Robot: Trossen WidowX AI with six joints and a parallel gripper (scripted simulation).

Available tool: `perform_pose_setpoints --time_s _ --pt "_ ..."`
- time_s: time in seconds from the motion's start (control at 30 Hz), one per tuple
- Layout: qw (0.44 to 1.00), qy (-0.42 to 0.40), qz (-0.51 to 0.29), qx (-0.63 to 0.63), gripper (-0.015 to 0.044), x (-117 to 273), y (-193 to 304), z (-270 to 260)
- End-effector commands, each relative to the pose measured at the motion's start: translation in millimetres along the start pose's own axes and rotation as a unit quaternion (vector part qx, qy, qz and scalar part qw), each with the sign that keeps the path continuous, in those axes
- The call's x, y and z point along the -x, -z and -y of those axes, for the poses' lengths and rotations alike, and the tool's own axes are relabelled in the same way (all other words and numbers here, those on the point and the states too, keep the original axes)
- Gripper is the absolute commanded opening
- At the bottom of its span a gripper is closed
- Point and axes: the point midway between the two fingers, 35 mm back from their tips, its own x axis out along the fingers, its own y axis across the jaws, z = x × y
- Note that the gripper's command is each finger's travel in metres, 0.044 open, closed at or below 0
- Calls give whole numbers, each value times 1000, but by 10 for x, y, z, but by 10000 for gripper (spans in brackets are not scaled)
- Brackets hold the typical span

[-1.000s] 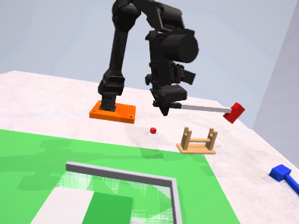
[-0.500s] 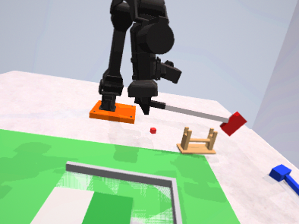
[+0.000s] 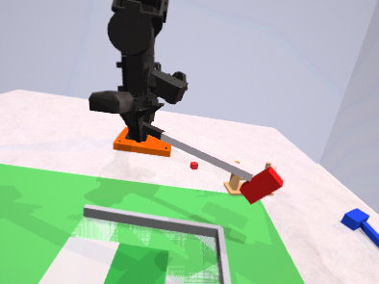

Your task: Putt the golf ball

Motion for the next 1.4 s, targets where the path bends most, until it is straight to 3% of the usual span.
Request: perform_pose_setpoints --time_s 0.0,0.6,1.37 --pt "999 9 -5 -48 0 59 159 144" --pt "956 39 -36 -290 0 288 1160 616" --pt "835 62 -67 -542 0 551 2438 688"
